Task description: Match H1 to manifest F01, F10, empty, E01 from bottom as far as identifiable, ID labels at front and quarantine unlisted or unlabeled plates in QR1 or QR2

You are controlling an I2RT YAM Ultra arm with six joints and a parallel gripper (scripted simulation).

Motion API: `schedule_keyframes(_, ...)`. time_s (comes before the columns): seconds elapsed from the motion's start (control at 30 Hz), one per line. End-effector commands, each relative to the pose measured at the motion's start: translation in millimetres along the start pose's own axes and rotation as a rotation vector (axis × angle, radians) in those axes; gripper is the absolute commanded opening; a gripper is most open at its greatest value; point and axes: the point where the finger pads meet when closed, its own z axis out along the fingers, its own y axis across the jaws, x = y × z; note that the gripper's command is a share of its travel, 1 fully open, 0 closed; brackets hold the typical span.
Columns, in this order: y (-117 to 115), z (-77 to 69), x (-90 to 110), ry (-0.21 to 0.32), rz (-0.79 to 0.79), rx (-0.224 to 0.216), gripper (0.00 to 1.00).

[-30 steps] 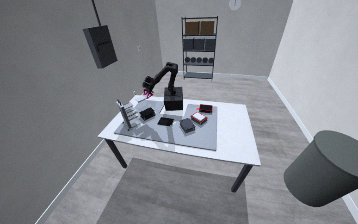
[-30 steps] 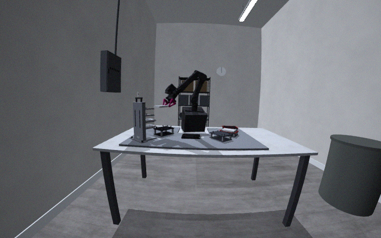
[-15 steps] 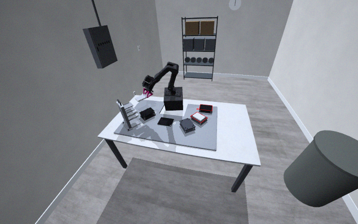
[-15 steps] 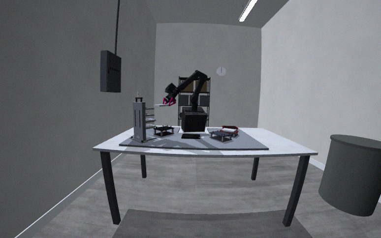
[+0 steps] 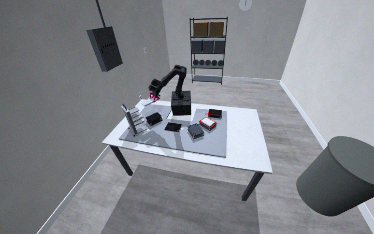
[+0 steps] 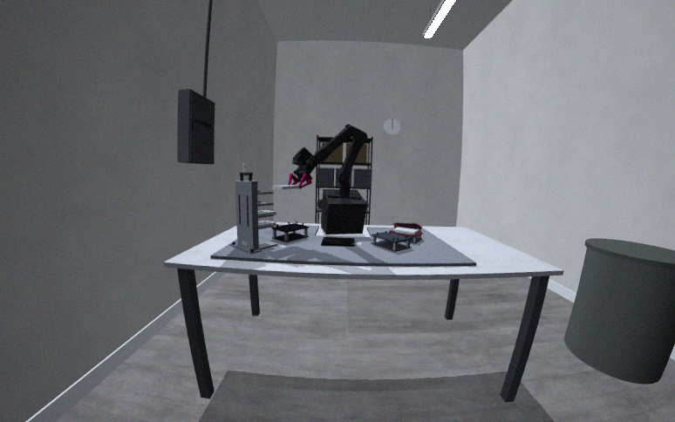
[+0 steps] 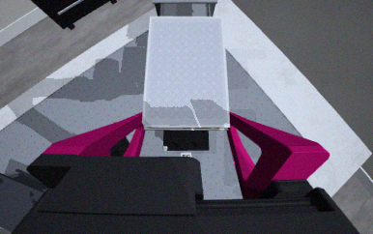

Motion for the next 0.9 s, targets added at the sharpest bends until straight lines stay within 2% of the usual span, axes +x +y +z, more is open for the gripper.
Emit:
schedule_keyframes(0.0, -0.4, -0.7, -4.8, -0.015, -0.011, 0.000, 0.86)
schedule_keyframes(0.63, -0.4, 0.1, -4.0, -0.015, -0.011, 0.000, 0.86)
schedule_keyframes(0.87, -0.4, 4.8, -9.2, -0.015, -0.010, 0.000, 0.86)
